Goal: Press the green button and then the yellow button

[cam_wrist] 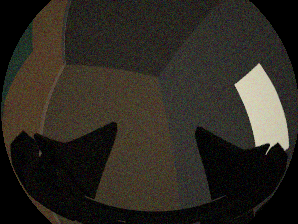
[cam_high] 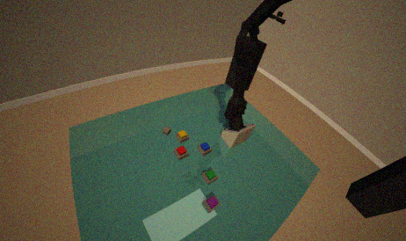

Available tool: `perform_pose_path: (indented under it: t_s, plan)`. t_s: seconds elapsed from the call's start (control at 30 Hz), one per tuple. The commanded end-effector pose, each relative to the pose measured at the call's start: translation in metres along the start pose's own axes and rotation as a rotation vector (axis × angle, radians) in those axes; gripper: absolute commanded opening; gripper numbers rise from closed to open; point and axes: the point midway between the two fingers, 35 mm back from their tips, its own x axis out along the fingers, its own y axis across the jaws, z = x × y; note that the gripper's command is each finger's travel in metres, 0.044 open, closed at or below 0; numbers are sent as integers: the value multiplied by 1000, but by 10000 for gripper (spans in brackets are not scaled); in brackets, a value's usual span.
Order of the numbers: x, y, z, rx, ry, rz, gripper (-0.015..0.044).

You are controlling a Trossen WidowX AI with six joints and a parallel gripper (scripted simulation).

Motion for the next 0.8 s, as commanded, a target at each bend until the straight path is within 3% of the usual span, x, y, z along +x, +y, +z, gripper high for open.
perform_pose_path:
  t_s: [0.0,0.13,0.37,0.77]
  plan:
    - [0,-3,3,-27,-1,-12,400]
    - [-3,-46,76,-496,-34,-219,400]
    - [-14,-65,161,-916,-78,-424,400]
    - [-53,-32,324,-1598,-205,-845,400]
